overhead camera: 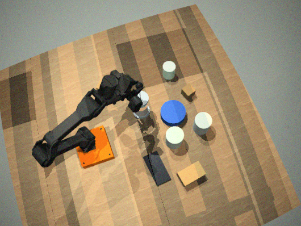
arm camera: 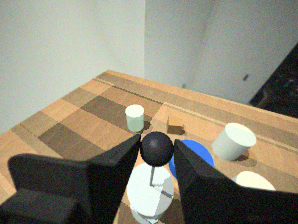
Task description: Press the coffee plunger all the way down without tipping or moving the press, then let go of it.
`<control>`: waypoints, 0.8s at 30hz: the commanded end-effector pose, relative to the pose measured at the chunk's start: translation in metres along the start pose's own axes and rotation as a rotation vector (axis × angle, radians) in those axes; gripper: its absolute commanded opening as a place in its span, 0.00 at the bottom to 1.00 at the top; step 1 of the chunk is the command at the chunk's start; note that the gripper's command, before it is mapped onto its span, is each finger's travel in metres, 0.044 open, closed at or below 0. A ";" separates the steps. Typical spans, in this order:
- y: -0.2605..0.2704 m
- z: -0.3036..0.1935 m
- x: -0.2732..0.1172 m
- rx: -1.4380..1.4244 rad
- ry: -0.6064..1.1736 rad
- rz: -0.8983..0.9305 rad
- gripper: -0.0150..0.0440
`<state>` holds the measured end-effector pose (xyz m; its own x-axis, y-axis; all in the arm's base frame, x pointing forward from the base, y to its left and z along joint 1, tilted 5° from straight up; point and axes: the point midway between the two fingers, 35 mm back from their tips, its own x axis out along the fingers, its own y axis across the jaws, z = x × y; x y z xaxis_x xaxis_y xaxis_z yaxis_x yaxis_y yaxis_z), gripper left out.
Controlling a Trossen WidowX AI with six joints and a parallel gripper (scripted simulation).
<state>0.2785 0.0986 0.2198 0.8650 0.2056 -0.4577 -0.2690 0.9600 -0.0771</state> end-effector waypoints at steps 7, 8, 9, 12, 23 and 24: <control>0.001 -0.028 0.015 -0.006 0.045 0.002 0.47; 0.001 -0.029 0.016 -0.006 0.045 0.002 0.47; 0.001 -0.030 0.017 -0.006 0.045 0.001 0.47; 0.001 -0.034 0.020 -0.006 0.045 0.001 0.47; 0.001 -0.050 0.030 -0.006 0.044 0.001 0.47; 0.000 -0.051 0.031 -0.006 0.044 0.001 0.47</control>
<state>0.2863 0.0980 0.1880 0.8754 0.2102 -0.4354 -0.2674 0.9607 -0.0739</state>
